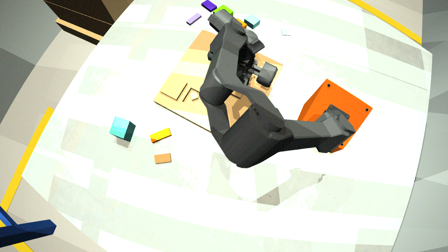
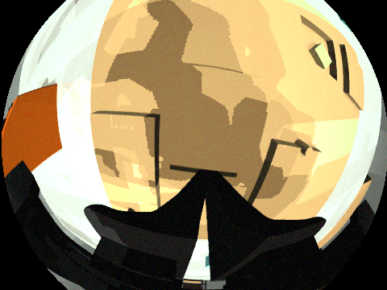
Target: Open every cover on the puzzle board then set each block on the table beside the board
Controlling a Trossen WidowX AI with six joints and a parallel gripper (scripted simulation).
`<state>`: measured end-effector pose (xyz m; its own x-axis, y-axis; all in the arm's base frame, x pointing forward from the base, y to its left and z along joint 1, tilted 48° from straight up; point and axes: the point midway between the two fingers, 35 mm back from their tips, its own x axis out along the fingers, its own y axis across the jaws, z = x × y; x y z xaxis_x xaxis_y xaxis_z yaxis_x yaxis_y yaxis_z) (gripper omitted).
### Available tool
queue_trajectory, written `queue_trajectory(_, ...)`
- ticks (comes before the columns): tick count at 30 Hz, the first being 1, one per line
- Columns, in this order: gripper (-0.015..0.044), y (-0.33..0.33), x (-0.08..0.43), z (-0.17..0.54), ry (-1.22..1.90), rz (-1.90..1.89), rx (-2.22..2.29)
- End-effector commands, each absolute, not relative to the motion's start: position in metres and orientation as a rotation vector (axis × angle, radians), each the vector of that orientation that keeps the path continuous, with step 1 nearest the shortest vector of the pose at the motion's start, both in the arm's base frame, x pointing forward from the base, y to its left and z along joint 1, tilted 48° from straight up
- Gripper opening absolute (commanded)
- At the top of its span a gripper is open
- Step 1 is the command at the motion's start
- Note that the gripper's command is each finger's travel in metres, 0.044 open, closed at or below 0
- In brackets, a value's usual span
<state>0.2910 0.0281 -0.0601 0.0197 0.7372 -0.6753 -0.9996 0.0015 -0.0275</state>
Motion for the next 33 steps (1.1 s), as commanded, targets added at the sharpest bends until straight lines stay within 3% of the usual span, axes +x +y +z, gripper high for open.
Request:
queue_trajectory(1,0.0,0.031,0.292,-0.056,0.554,1.476,-0.596)
queue_trajectory(33,0.0,0.053,0.291,-0.033,0.553,1.477,-0.594)
